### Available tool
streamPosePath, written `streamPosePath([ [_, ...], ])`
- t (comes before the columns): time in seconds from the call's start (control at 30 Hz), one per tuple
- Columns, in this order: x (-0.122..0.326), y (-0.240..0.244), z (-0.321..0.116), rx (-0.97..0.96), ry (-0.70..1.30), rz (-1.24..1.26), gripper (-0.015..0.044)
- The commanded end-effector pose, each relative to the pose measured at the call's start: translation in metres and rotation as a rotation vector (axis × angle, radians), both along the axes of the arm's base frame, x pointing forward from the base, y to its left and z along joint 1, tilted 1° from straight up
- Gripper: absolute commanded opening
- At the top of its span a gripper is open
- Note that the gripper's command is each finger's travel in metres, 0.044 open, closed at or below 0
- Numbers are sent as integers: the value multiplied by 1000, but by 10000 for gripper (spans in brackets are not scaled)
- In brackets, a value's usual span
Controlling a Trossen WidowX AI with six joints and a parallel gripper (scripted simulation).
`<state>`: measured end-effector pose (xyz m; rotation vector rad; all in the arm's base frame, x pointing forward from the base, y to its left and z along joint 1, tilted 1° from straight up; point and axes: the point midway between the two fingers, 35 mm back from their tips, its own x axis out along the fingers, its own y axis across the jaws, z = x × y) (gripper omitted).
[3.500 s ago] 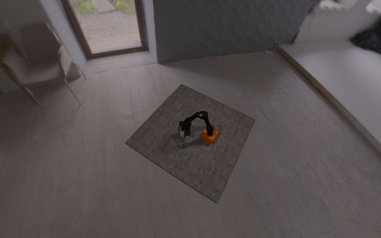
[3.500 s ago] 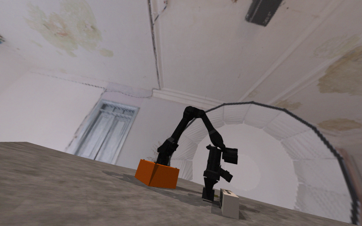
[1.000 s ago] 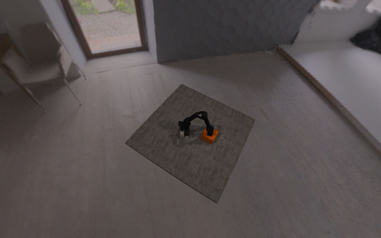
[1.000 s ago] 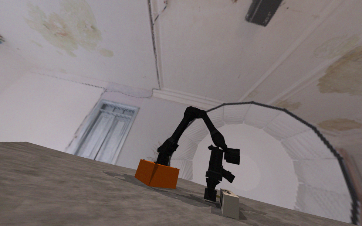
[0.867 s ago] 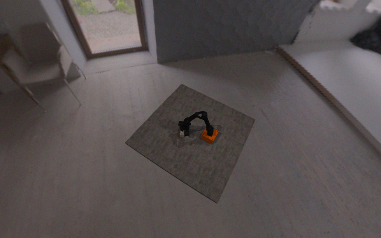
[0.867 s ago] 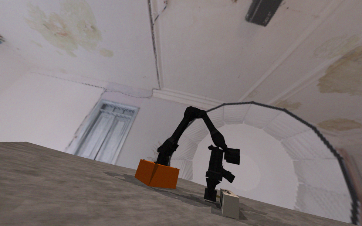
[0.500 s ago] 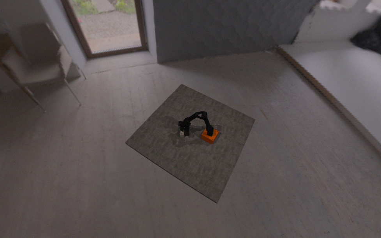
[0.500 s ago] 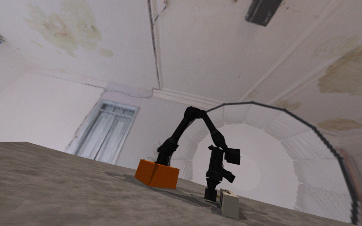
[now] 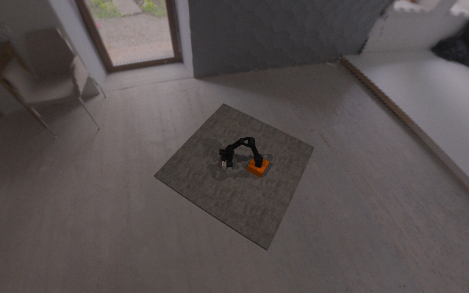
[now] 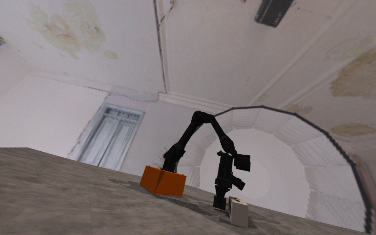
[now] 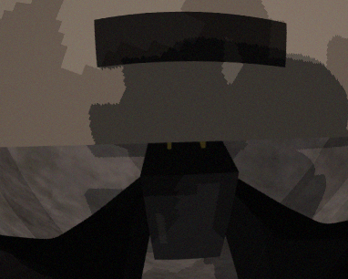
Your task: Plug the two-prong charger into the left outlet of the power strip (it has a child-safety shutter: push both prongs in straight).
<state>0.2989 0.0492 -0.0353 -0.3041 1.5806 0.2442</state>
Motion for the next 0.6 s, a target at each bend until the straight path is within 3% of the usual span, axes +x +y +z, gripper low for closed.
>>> streamPosePath([
  [0.0,2,1,0,5,-1,-6,0],
  [0.57,6,3,0,5,-1,-6,0],
])
